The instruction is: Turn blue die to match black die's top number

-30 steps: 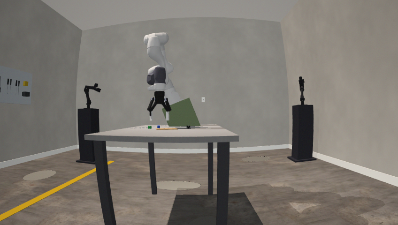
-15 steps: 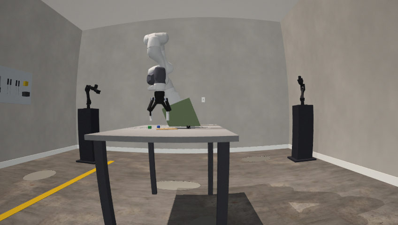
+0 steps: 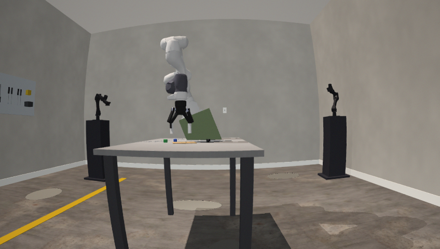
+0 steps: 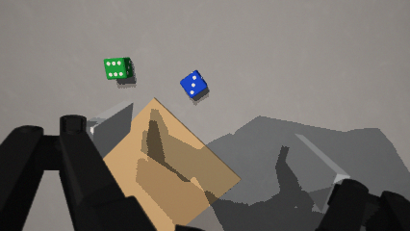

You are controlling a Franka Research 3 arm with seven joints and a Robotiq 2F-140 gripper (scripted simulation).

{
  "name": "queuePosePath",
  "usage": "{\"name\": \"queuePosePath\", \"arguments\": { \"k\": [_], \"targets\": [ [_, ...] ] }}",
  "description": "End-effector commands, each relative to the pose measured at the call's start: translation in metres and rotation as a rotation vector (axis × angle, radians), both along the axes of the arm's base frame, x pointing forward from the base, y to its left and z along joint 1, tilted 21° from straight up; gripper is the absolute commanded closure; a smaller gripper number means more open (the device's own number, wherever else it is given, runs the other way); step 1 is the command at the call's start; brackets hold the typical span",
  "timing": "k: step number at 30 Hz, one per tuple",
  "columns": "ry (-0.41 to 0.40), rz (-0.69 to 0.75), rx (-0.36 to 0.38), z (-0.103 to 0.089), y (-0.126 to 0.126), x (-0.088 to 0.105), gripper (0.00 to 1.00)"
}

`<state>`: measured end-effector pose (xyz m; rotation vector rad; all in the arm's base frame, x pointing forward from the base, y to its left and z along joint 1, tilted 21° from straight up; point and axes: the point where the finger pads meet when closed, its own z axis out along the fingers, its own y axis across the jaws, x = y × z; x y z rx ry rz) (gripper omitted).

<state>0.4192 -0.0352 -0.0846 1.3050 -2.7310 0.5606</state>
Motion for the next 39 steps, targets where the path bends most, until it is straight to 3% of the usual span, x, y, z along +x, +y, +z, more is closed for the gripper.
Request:
{"name": "queuePosePath", "arguments": {
  "k": [1,7,9,15,21,29,39],
  "targets": [
    [-0.005,-0.025,-0.002,-0.008,0.020,0.002,0.00],
    [-0.005,-0.025,-0.002,-0.026,0.071,0.009,0.00],
    [-0.005,-0.025,-0.002,-0.026,0.071,0.009,0.00],
    [-0.005,-0.025,-0.002,-0.046,0.124,0.017,0.00],
    [-0.005,-0.025,-0.002,-0.059,0.160,0.022,0.00],
    [-0.005,-0.025,-0.002,-0.064,0.175,0.025,0.00],
    [-0.005,-0.025,-0.002,-0.065,0.177,0.025,0.00]
  ]
}}
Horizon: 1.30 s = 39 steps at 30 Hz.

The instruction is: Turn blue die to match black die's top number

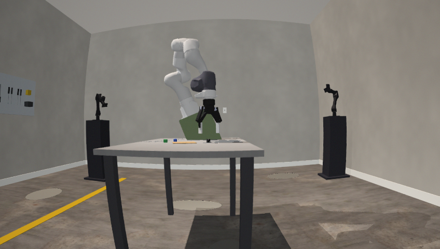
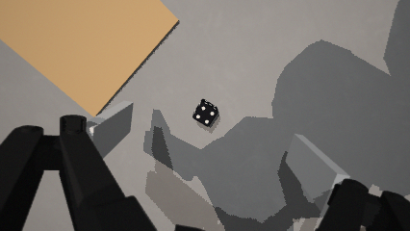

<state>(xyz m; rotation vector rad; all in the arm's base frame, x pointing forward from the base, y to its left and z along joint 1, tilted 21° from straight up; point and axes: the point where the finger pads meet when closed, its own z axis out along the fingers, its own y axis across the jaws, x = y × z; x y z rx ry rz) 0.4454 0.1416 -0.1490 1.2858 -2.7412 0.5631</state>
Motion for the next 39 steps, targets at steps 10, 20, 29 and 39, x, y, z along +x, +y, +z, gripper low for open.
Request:
{"name": "queuePosePath", "arguments": {
  "k": [10,20,29,39],
  "targets": [
    [0.000,-0.011,-0.002,-0.0008,0.0004,-0.0012,0.00],
    [0.000,-0.011,-0.002,-0.0008,0.0004,-0.0012,0.00],
    [0.000,-0.011,-0.002,-0.0008,0.0004,-0.0012,0.00],
    [0.000,-0.011,-0.002,0.0047,0.0025,-0.0018,0.00]
  ]
}}
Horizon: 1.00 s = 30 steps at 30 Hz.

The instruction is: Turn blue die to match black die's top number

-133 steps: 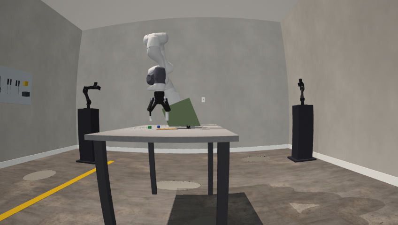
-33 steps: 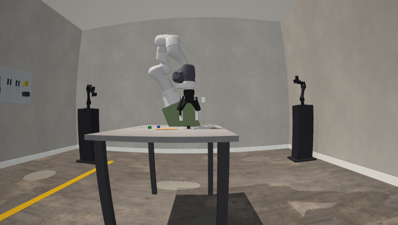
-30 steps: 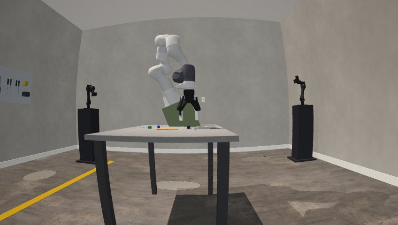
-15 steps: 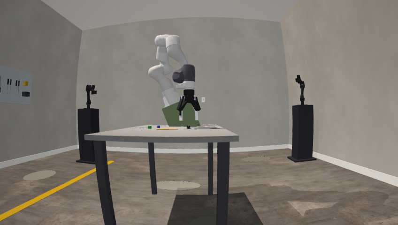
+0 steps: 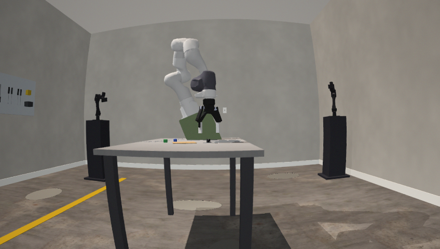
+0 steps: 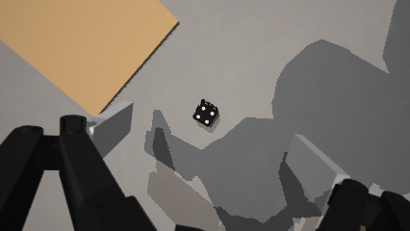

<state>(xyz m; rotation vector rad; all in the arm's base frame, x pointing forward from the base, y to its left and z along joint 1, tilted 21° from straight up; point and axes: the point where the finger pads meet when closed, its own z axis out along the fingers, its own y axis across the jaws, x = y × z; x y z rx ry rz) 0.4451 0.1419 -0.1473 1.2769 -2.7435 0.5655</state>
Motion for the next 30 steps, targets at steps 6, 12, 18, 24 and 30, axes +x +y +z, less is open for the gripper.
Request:
{"name": "queuePosePath", "arguments": {
  "k": [6,12,18,24,30],
  "targets": [
    [0.000,-0.005,0.000,0.034,0.014,-0.005,0.00],
    [0.000,-0.005,0.000,0.072,0.028,-0.008,0.00],
    [0.000,-0.005,0.000,0.085,0.033,-0.010,0.00],
    [0.000,-0.005,0.000,0.086,0.034,-0.010,0.00],
    [0.021,0.060,-0.012,0.095,0.012,-0.005,0.00]
  ]
}}
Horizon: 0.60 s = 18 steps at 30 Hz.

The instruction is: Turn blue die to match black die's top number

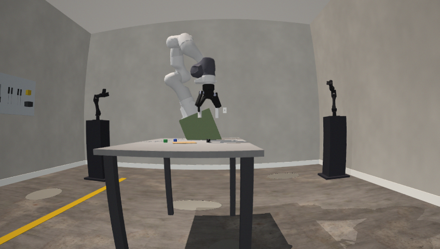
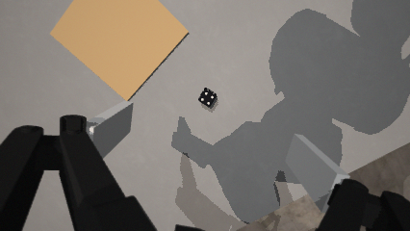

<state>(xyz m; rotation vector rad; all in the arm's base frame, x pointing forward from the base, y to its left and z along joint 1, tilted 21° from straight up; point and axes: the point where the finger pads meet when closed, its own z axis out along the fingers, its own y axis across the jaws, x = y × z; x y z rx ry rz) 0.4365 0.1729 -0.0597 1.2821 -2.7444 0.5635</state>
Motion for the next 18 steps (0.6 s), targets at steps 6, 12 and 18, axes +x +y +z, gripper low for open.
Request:
{"name": "queuePosePath", "arguments": {
  "k": [6,12,18],
  "targets": [
    [0.074,0.205,-0.039,0.025,-0.067,0.010,0.00],
    [0.103,0.281,-0.050,0.034,-0.090,0.010,0.00],
    [0.137,0.365,-0.061,0.042,-0.116,0.008,0.00]
  ]
}}
